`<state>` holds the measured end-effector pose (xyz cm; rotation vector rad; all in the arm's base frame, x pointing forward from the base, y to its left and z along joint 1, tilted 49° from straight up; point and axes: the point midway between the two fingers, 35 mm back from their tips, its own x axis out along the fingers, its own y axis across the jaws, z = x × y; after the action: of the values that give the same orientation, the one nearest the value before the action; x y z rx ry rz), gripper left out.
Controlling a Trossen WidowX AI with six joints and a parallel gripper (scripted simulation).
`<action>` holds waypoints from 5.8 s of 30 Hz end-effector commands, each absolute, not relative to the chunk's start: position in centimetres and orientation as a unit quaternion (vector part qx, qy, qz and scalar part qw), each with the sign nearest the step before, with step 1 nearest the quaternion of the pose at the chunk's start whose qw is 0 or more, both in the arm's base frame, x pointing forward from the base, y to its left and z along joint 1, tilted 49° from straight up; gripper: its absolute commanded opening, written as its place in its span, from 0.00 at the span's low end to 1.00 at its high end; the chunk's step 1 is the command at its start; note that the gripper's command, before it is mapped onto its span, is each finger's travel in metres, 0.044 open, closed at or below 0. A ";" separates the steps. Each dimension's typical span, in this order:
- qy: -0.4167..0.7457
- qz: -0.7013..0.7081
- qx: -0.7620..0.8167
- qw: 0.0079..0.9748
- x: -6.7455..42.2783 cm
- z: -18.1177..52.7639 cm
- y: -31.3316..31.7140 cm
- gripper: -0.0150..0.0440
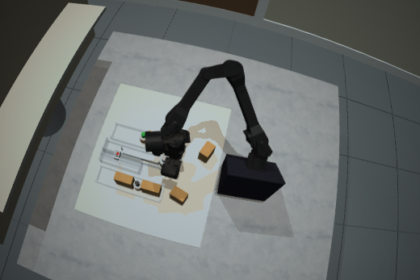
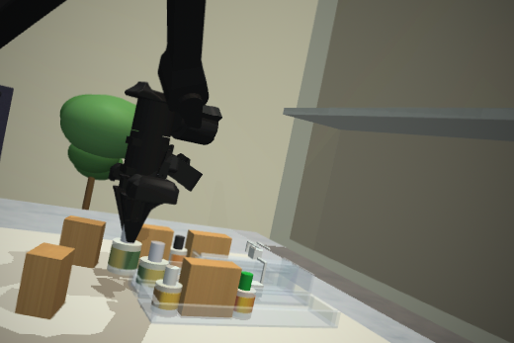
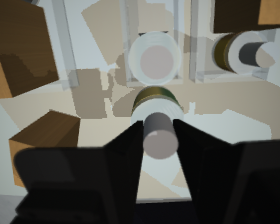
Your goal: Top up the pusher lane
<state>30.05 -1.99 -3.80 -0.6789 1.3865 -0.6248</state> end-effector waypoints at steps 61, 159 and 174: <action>0.615 -0.277 -0.305 0.672 32.6 -3.7 -1.9 0.25; 0.615 -0.277 -0.305 0.673 35.6 -3.0 -1.5 0.25; 0.615 -0.278 -0.305 0.673 35.6 -3.1 -1.6 0.25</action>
<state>34.79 -1.66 -3.35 -0.6913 1.4124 -0.6187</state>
